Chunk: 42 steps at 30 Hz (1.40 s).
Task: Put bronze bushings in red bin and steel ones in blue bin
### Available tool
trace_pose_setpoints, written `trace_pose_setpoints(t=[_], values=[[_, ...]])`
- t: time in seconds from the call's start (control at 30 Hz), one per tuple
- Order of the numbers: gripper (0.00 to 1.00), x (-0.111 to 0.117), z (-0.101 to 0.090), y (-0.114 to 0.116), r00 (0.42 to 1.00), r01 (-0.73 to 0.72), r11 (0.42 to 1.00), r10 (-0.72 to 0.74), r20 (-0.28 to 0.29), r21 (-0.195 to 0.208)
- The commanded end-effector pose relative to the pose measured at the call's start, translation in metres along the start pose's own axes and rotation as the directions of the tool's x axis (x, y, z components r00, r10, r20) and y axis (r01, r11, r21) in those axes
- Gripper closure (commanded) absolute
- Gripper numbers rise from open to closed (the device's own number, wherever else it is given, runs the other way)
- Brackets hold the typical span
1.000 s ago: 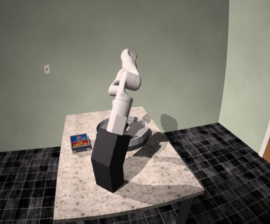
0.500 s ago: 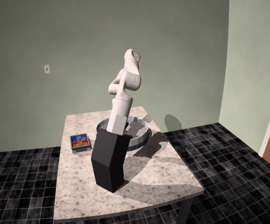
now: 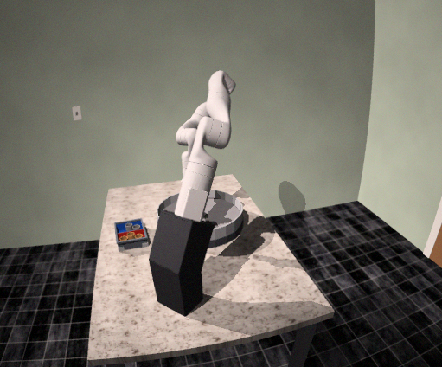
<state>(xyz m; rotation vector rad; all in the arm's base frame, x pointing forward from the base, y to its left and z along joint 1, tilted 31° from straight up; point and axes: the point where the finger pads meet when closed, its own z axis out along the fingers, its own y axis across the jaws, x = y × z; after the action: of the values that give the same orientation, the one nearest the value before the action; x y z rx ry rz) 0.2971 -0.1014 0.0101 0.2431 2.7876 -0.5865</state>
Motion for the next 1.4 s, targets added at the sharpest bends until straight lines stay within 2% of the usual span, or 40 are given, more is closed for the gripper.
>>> trace_pose_setpoints(t=[0.0, 0.17, 0.2, 0.33, 0.67, 0.7, 0.83, 1.23, 1.27, 1.37], values=[[1.0, -0.0013, -0.0016, -0.0024, 0.995, -0.008, 0.999, 0.012, 0.102, -0.037], [1.0, -0.0013, -0.0016, -0.0024, 0.995, -0.008, 0.999, 0.012, 0.102, -0.037], [1.0, -0.0039, -0.0031, 0.0005, 0.999, -0.001, 1.0, 0.001, 0.032, -0.01], [1.0, -0.0014, -0.0016, -0.0024, 0.995, -0.008, 0.999, 0.012, 0.102, -0.037], [1.0, -0.0014, -0.0016, -0.0024, 0.995, -0.008, 0.999, 0.012, 0.102, -0.037], [1.0, -0.0047, -0.0035, -0.0002, 0.999, -0.003, 1.0, 0.003, 0.036, -0.011], [1.0, -0.0014, -0.0016, -0.0024, 0.995, -0.008, 0.999, 0.012, 0.102, -0.037], [1.0, -0.0014, -0.0016, -0.0024, 0.995, -0.008, 0.999, 0.012, 0.102, -0.037], [1.0, -0.0048, -0.0034, -0.001, 0.999, -0.004, 1.0, 0.005, 0.038, -0.011], [1.0, -0.0022, -0.002, -0.002, 0.996, -0.008, 0.999, 0.01, 0.086, -0.031]])
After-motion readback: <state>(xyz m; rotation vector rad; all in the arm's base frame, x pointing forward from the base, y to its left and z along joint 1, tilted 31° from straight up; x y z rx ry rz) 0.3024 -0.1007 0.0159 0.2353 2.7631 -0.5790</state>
